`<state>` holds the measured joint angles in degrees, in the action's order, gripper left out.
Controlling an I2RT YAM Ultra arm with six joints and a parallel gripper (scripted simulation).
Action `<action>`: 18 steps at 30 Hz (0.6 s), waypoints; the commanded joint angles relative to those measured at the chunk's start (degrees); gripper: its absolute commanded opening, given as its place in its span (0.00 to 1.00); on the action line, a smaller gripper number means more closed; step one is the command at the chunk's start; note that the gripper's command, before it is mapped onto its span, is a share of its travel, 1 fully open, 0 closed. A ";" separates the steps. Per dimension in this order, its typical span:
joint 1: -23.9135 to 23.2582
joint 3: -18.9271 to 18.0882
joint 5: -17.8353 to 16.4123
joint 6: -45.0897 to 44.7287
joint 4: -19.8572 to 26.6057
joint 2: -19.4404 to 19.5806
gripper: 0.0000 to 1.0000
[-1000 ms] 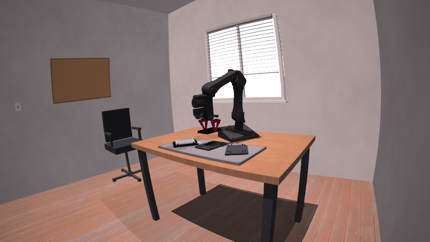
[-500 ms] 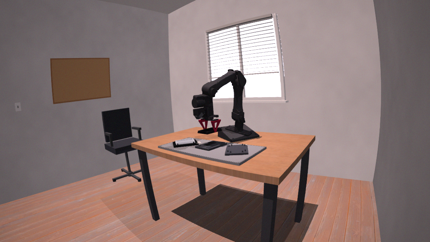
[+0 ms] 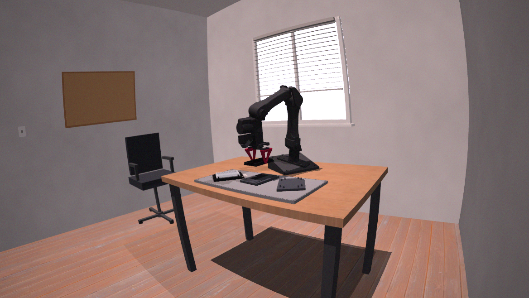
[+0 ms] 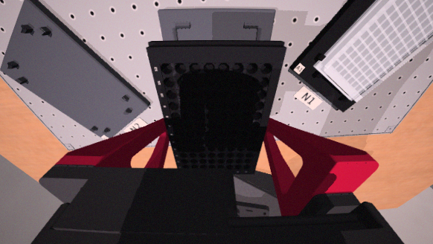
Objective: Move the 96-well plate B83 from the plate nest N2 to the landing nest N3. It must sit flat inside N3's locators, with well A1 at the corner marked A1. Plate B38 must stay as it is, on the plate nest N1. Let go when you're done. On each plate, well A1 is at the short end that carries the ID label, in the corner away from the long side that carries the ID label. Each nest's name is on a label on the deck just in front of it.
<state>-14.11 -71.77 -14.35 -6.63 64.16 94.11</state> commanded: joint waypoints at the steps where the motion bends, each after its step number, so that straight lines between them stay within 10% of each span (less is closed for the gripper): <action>1: 0.01 0.20 -0.01 0.35 -1.73 -0.15 0.00; 18: 1.19 3.53 0.09 1.57 -7.39 1.87 0.00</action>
<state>-12.86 -68.12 -14.28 -5.45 58.85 96.27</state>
